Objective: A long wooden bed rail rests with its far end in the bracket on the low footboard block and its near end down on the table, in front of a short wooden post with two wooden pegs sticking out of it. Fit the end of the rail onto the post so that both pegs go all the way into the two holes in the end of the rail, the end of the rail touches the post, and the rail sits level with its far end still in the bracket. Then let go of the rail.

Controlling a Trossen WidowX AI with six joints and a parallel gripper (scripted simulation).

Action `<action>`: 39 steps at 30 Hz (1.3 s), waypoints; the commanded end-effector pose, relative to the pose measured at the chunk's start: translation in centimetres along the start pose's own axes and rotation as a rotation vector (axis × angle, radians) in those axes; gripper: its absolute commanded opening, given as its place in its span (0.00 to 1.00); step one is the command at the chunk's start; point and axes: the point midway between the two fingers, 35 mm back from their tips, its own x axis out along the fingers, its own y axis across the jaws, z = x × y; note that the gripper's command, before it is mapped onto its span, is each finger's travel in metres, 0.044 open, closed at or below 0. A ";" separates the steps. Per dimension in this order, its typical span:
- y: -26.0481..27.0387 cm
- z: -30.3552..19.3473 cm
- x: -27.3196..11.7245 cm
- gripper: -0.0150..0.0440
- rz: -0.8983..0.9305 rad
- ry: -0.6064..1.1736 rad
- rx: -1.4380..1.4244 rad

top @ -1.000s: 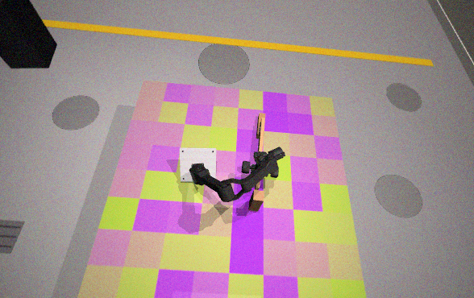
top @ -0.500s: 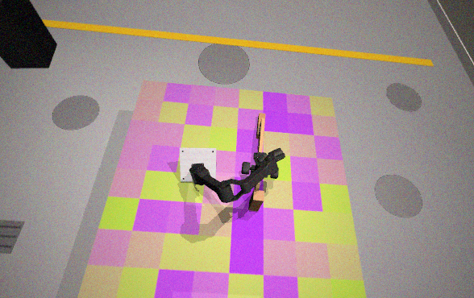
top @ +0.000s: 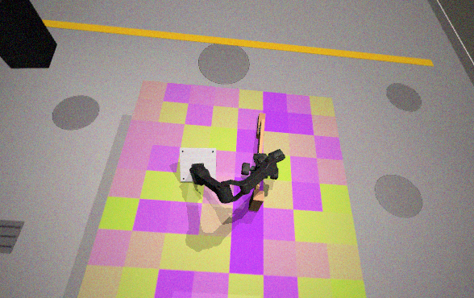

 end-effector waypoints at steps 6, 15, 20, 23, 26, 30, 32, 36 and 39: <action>0.0 -0.3 -0.1 0.25 -0.003 0.001 -0.003; 0.0 -0.6 -0.2 0.25 -0.003 0.001 -0.003; 0.0 -0.8 -0.2 0.25 -0.003 0.001 -0.003; 0.0 -0.8 -0.1 0.25 -0.003 0.001 -0.003; 0.0 -0.9 -0.1 0.25 -0.003 0.001 -0.003; 0.0 -1.0 -0.1 0.25 -0.003 0.001 -0.003; 0.0 -1.1 -0.1 0.25 -0.003 0.001 -0.003; 0.0 -1.2 -0.1 0.25 -0.003 0.001 -0.003; 0.0 -1.3 -0.1 0.25 -0.003 0.001 -0.003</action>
